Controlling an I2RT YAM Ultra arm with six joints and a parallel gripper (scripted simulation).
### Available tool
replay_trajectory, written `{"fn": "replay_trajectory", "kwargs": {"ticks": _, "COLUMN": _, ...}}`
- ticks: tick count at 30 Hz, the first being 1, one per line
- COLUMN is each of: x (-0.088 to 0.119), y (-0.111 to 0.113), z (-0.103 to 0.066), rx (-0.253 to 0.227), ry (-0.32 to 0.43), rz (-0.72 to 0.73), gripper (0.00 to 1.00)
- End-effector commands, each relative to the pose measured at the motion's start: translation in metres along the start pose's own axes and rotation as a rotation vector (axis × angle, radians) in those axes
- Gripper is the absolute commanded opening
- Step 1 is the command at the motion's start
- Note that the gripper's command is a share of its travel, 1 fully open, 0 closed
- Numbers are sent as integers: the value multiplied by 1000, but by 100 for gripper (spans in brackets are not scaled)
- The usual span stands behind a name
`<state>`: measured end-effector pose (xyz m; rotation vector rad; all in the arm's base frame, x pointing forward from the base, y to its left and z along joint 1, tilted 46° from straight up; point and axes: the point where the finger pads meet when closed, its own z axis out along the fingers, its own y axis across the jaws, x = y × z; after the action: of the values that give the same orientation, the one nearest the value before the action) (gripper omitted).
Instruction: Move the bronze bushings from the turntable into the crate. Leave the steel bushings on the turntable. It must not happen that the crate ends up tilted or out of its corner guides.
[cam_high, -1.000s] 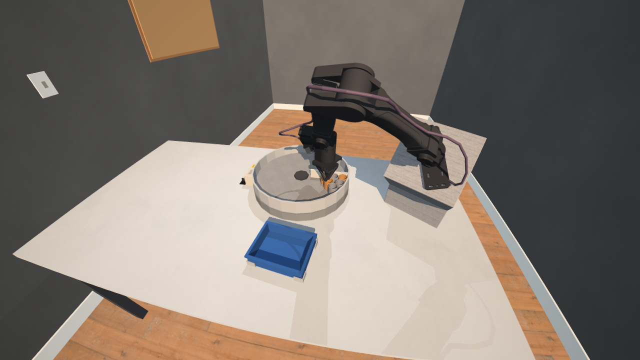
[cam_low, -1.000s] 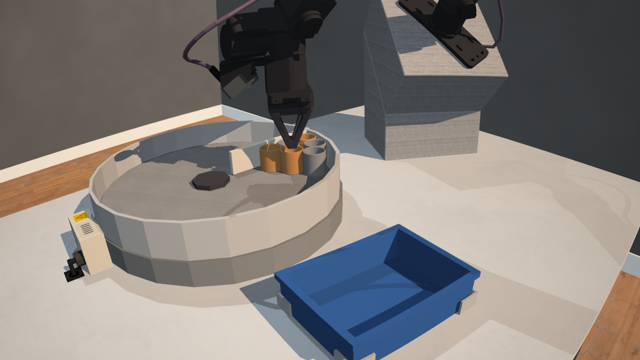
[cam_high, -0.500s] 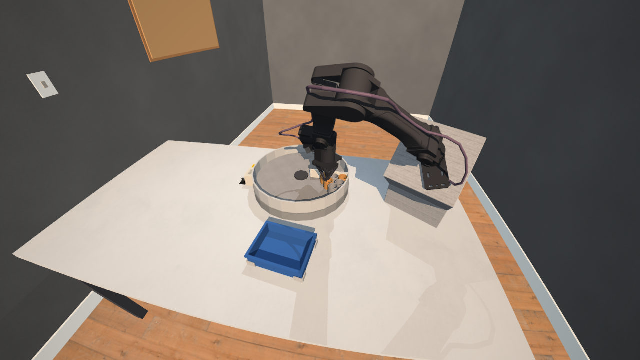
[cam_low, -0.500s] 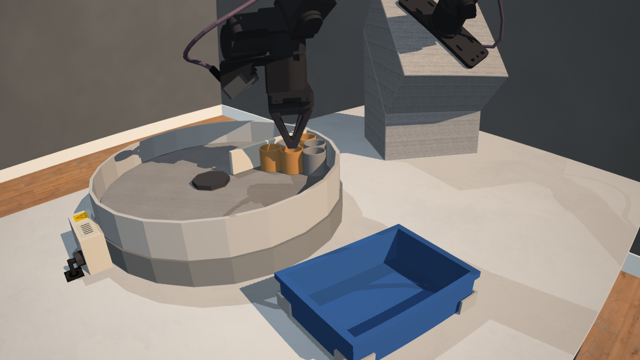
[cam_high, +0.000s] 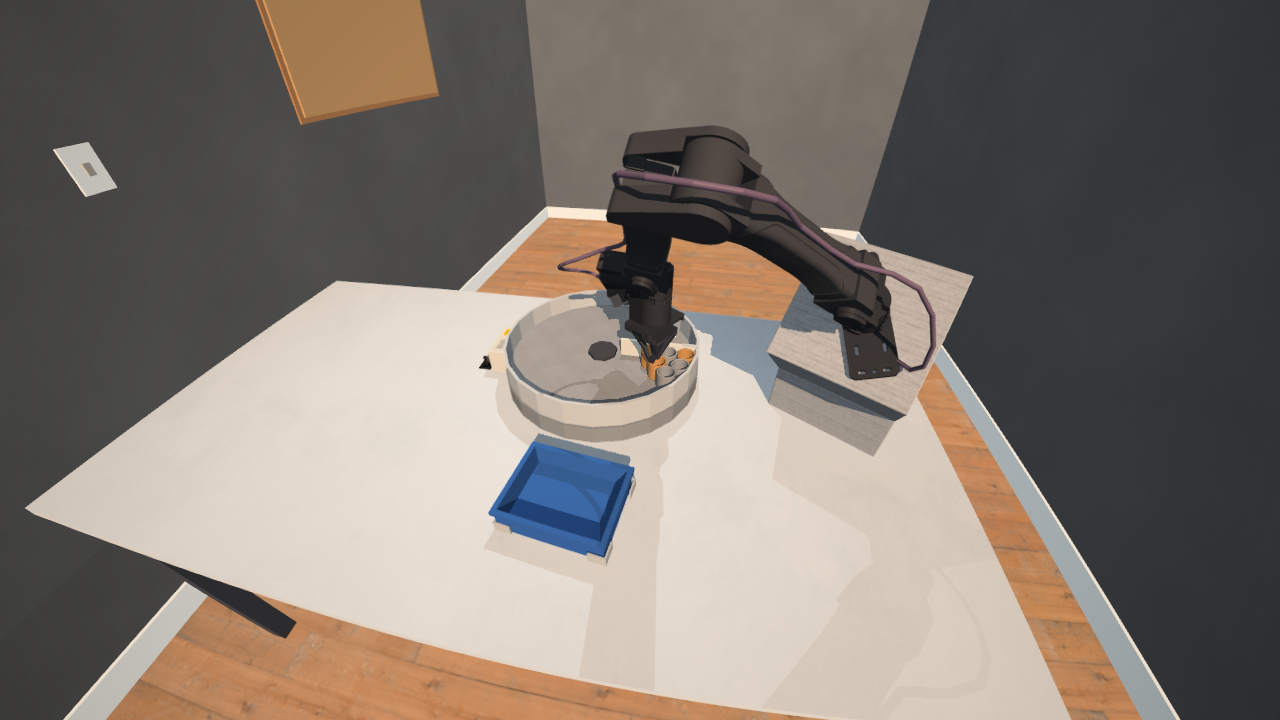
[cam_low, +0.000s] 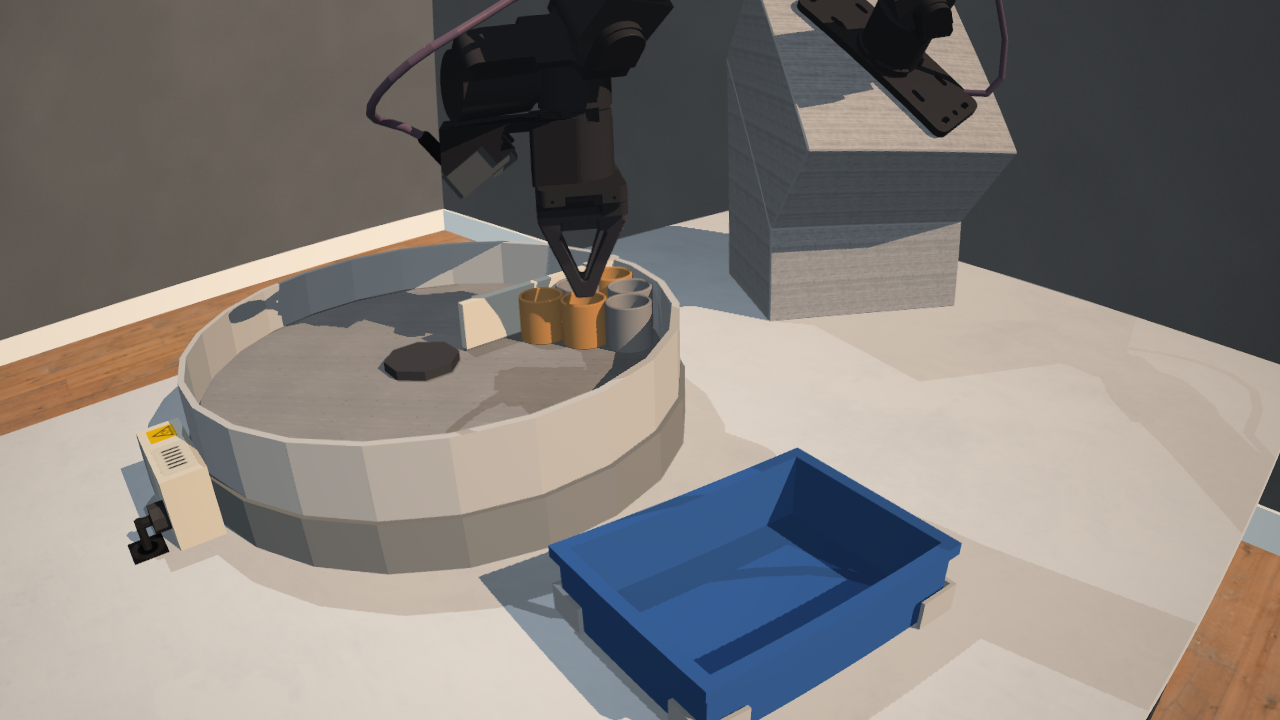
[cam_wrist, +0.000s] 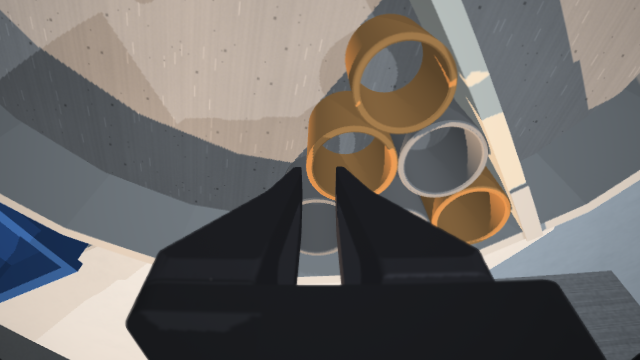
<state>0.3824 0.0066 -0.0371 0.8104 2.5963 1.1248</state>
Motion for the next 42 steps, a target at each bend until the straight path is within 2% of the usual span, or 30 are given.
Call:
{"fn": "replay_trajectory", "kwargs": {"ticks": 1, "x": -13, "y": 1, "z": -10, "rx": 0, "ry": -31, "rz": 0, "gripper": 15}}
{"fn": "replay_trajectory", "kwargs": {"ticks": 8, "x": -13, "y": 0, "z": 2, "rx": 2, "ry": -26, "rz": -4, "gripper": 15}}
{"fn": "replay_trajectory", "kwargs": {"ticks": 42, "x": -14, "y": -1, "z": 1, "rx": 1, "ry": -31, "rz": -2, "gripper": 15}}
